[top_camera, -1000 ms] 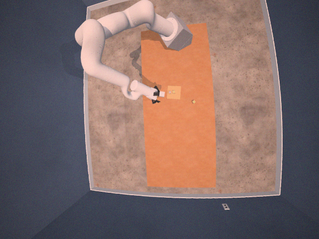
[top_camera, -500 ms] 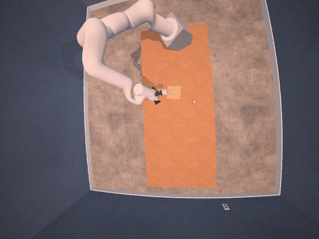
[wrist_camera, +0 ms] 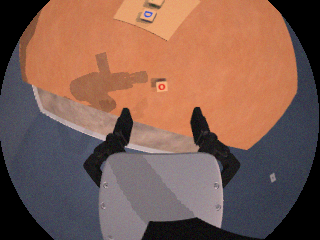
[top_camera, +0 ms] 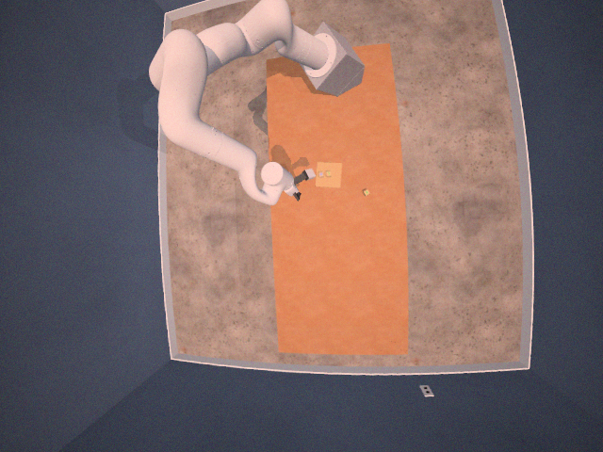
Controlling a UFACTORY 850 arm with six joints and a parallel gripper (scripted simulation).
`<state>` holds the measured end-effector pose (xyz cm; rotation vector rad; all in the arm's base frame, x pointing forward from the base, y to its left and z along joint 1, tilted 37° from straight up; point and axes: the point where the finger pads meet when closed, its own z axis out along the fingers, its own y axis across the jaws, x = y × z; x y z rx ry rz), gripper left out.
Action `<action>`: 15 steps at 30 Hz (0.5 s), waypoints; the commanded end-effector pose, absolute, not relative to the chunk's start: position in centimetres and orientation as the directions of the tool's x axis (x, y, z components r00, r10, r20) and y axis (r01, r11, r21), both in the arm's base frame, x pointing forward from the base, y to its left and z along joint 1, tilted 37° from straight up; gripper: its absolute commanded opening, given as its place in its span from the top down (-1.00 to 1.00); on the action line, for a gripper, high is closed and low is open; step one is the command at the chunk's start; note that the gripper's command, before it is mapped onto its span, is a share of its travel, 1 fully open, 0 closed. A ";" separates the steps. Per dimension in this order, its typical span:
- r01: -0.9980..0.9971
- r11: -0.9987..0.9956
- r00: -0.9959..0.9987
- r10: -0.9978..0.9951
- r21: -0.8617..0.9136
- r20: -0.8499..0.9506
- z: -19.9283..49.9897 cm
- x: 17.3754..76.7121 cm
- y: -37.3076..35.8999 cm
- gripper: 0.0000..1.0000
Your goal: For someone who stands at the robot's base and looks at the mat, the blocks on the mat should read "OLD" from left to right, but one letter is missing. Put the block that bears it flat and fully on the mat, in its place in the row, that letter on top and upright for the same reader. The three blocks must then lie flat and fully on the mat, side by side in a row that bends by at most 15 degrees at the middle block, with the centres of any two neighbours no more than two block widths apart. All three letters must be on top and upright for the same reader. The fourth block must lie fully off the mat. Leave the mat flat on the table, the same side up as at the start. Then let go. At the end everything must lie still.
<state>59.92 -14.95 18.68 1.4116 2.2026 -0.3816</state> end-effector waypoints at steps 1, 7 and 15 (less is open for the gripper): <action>0.886 0.462 -0.387 0.700 -0.033 -0.601 19.8 60.4 -15.2 -1.00; 0.885 0.464 -0.390 0.695 -0.037 -0.604 19.9 60.4 -15.2 -1.00; 0.885 0.464 -0.390 0.695 -0.037 -0.604 19.9 60.4 -15.2 -1.00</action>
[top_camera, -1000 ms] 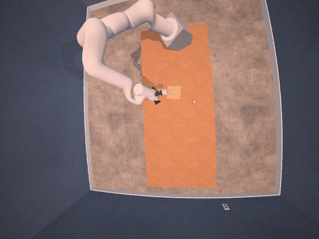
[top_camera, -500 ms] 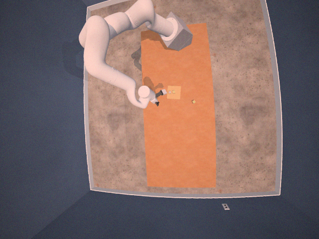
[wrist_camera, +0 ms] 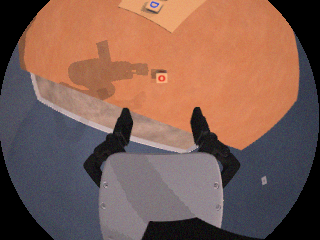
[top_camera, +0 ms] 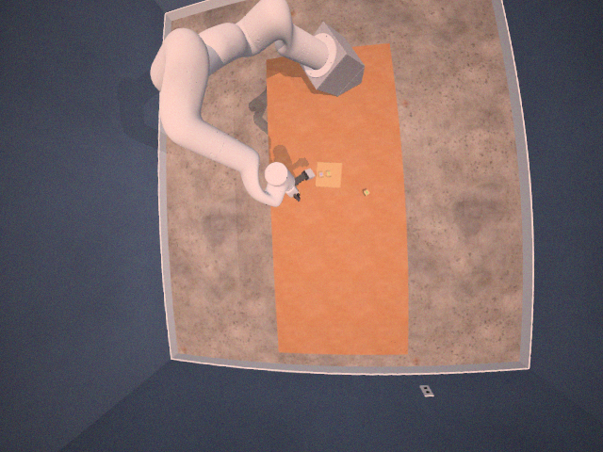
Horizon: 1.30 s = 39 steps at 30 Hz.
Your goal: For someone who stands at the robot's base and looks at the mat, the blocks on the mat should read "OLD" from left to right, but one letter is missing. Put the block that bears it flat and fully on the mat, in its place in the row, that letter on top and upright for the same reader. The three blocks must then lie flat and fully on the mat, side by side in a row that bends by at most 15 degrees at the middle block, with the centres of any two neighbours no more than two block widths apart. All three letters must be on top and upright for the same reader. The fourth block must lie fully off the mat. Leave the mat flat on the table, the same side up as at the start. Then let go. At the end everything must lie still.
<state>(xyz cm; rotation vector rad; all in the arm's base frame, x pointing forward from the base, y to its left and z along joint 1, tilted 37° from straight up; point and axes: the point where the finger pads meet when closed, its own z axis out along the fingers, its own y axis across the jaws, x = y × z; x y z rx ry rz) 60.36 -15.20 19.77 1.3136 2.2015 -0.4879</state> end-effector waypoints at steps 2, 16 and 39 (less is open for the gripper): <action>0.885 0.464 -0.390 0.695 -0.037 -0.604 19.9 60.4 -15.2 -1.00; 0.746 0.635 -0.615 0.543 -0.200 -0.572 19.2 60.7 -15.6 -1.00; 0.289 0.828 -0.923 0.108 -0.480 -0.370 17.7 61.1 -16.6 -1.00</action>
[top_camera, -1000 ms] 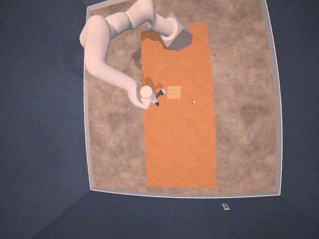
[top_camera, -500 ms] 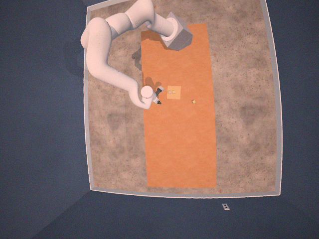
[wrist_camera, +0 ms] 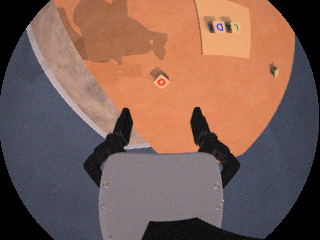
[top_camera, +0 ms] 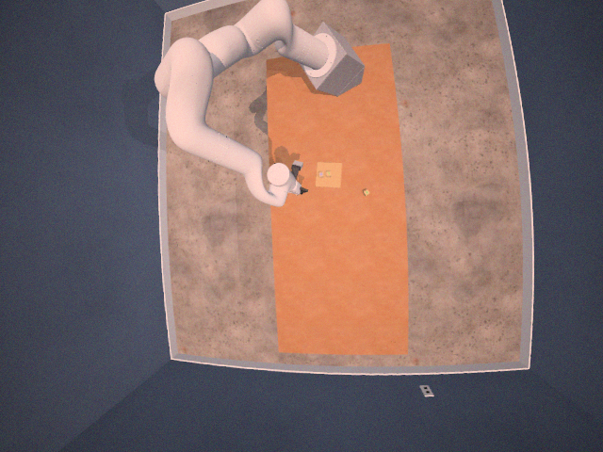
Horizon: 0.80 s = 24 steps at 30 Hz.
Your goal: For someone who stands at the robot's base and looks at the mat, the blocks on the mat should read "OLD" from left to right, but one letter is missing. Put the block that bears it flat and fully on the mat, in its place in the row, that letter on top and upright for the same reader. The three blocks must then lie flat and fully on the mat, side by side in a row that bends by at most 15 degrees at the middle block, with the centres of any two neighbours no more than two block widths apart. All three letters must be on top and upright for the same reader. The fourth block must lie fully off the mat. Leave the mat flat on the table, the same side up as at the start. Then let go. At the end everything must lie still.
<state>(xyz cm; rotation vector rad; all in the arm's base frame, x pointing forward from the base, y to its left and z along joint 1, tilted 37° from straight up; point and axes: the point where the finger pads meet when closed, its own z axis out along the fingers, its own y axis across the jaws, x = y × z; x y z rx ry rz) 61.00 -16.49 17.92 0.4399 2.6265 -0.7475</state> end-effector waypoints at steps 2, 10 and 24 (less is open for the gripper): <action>0.241 0.833 -0.937 0.064 -0.499 -0.345 17.6 61.2 -16.7 -1.00; 0.047 0.829 -0.966 -0.105 -0.558 -0.237 17.1 61.3 -17.1 -1.00; -0.277 0.747 -0.926 -0.375 -0.605 -0.038 16.2 61.6 -17.7 -1.00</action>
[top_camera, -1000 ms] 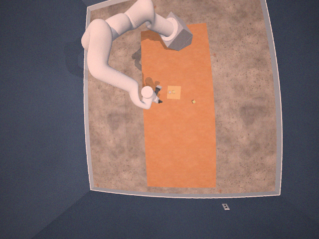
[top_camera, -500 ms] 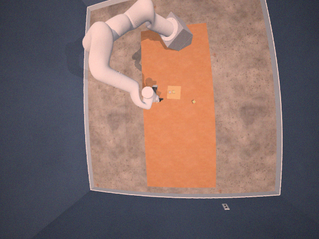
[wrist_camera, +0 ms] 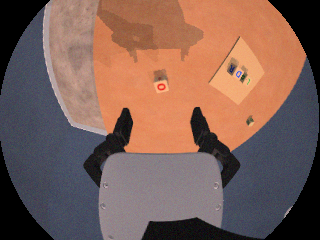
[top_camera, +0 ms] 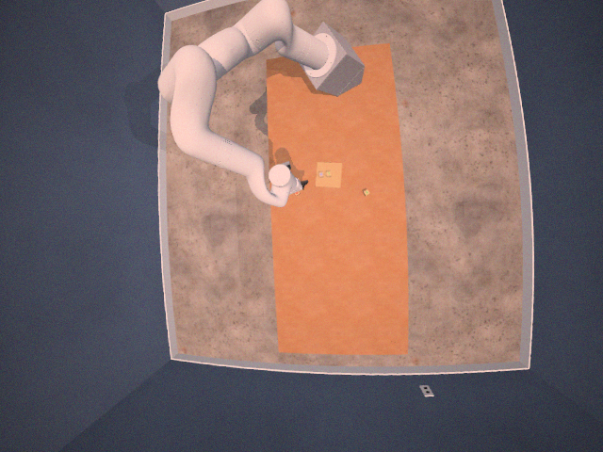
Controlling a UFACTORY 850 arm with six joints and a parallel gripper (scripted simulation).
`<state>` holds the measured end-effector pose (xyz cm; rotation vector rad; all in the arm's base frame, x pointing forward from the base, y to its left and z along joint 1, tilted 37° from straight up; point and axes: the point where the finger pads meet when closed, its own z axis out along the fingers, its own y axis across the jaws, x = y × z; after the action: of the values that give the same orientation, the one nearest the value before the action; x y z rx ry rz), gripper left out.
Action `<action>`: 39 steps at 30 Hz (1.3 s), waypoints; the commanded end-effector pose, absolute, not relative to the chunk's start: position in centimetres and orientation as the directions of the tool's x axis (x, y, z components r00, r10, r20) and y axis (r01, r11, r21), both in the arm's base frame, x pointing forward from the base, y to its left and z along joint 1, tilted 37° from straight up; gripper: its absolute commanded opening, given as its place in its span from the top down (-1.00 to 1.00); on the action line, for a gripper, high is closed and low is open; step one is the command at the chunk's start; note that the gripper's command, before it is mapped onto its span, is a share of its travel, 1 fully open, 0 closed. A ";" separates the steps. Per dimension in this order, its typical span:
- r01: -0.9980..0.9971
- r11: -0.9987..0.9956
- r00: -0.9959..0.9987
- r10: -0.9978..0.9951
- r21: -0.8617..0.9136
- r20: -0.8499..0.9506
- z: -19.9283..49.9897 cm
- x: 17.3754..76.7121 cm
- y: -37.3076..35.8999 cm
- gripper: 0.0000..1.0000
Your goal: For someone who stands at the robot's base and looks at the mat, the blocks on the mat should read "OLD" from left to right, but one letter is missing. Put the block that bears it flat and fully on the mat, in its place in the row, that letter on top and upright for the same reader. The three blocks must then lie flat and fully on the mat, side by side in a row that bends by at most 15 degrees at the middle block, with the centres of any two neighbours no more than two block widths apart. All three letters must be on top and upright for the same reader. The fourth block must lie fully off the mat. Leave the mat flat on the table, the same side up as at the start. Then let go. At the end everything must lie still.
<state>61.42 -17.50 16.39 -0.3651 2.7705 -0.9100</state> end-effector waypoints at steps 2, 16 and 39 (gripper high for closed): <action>-0.324 0.727 -0.911 -0.412 -0.606 -0.007 16.1 61.6 -17.7 -1.00; -0.390 0.695 -0.885 -0.464 -0.604 0.037 15.9 61.6 -17.9 -0.26; -0.390 0.695 -0.885 -0.464 -0.604 0.037 15.9 61.6 -17.9 -0.26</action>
<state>61.57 -17.89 15.78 -0.7037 2.7836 -0.9503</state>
